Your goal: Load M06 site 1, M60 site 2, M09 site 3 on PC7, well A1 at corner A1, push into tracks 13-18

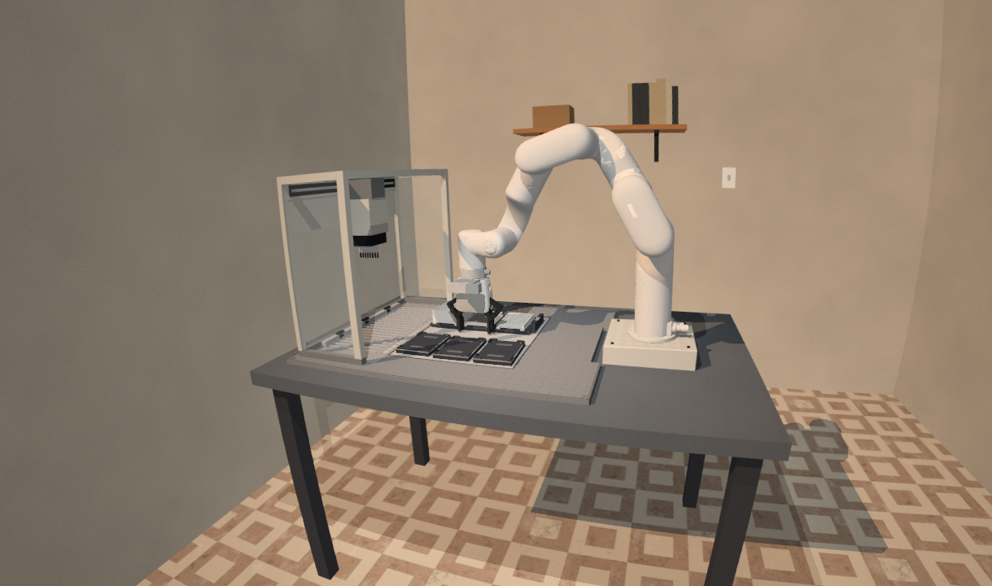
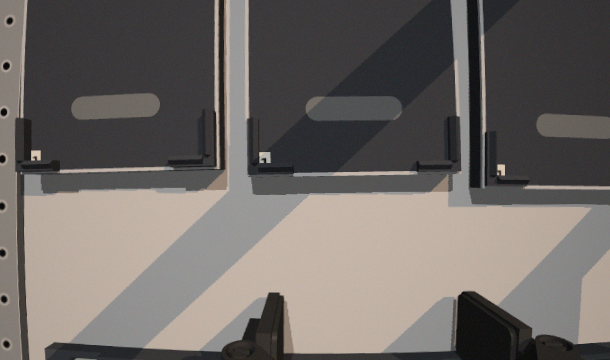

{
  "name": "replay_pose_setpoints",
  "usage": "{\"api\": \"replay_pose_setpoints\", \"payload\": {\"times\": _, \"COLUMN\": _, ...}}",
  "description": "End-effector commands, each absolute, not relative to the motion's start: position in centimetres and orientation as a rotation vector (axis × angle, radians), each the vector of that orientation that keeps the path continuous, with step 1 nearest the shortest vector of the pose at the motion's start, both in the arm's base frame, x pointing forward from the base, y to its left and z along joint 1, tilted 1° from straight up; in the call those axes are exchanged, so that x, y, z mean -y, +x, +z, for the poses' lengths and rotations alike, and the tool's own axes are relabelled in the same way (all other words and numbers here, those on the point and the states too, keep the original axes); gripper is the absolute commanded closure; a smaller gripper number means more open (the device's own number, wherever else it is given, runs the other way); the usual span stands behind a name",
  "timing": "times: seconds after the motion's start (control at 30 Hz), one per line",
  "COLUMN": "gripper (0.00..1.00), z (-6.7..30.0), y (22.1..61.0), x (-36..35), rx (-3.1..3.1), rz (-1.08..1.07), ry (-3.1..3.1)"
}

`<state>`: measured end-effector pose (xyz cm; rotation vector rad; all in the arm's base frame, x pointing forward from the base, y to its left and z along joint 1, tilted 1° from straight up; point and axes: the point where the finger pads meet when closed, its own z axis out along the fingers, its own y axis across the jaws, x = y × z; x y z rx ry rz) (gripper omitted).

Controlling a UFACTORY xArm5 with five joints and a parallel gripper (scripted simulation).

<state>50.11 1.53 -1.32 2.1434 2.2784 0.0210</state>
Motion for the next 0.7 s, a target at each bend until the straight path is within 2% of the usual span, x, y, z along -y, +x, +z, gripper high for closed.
{"api": "replay_pose_setpoints", "payload": {"times": 0.0, "gripper": 0.0, "z": -1.17, "y": 50.27, "x": -1.32, "rx": -2.277, "rz": 0.027, "ry": 2.142}}
{"api": "replay_pose_setpoints", "payload": {"times": 0.67, "gripper": 0.0, "z": -1.17, "y": 50.33, "x": -0.41, "rx": -2.277, "rz": 0.027, "ry": 2.142}}
